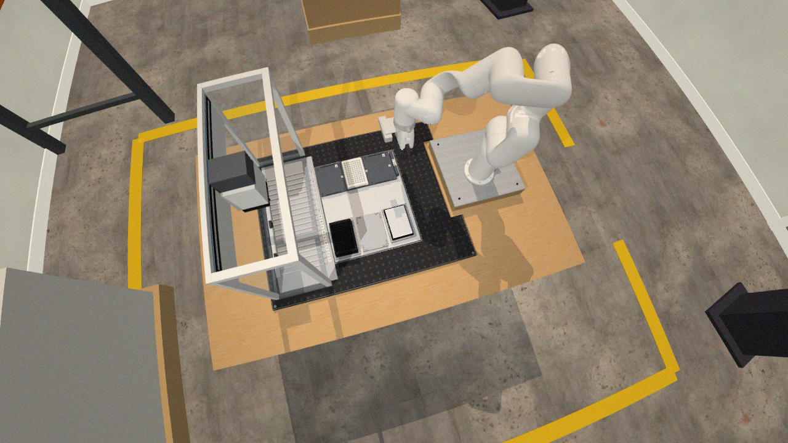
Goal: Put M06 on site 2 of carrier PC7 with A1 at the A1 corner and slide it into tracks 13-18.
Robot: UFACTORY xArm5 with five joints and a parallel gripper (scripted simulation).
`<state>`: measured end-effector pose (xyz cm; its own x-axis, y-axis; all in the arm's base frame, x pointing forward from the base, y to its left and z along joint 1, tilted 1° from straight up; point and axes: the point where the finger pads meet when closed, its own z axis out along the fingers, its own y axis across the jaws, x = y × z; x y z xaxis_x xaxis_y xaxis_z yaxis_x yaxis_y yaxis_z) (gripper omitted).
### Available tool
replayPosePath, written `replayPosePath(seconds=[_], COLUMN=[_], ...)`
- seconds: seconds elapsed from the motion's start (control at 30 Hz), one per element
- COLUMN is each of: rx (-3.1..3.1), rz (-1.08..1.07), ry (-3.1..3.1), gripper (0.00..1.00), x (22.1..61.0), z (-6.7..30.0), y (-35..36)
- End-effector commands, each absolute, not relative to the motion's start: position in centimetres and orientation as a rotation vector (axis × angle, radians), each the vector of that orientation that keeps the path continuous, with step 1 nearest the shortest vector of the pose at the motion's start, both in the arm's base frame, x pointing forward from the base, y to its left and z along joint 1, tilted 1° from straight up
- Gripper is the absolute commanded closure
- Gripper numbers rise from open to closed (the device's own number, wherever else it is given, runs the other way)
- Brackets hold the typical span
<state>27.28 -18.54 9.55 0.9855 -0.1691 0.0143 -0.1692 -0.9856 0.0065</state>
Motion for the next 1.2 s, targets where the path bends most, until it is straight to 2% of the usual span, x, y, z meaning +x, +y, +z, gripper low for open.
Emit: replayPosePath(seconds=[0.0,0.23,1.17], rx=[3.12,3.12,3.12], rz=[0.027,0.027,0.027], ry=[-0.277,-0.277,-0.277], gripper=[0.19,0.19,0.19], x=[27.3,27.3,27.4], z=[9.6,9.6,5.6], y=[-18.6,-18.6,-18.6])
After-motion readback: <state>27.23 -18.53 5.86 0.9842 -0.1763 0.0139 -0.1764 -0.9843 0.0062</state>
